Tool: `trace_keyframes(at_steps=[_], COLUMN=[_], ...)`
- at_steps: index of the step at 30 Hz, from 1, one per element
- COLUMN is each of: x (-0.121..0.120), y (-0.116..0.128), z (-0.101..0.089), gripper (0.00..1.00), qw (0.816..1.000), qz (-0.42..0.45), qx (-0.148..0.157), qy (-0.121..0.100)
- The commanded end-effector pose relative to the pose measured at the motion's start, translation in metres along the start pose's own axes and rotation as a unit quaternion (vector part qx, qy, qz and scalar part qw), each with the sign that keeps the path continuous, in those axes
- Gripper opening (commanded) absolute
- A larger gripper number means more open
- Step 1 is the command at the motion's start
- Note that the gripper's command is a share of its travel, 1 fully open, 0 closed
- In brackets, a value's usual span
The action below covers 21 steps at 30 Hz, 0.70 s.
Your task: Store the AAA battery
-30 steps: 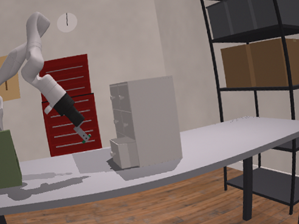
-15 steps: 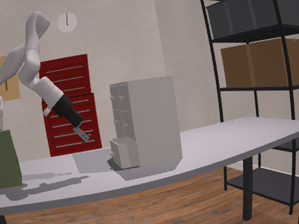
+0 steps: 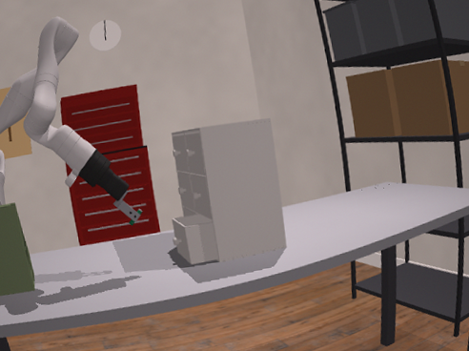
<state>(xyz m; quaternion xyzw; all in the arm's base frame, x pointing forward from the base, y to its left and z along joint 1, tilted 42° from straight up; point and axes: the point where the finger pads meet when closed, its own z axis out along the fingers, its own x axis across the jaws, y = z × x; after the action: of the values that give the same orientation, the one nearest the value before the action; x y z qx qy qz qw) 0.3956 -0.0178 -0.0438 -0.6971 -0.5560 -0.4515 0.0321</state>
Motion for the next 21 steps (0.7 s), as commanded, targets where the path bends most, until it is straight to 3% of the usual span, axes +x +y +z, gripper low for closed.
trace_keyframes(at_steps=[1, 21], x=[-0.0005, -0.0009], y=[-0.0027, -0.0043], z=[-0.0004, -0.0007], gripper=[0.24, 0.24], qw=[1.000, 0.997], qz=[0.005, 0.004], qx=[-0.007, -0.077], qy=[0.000, -0.001])
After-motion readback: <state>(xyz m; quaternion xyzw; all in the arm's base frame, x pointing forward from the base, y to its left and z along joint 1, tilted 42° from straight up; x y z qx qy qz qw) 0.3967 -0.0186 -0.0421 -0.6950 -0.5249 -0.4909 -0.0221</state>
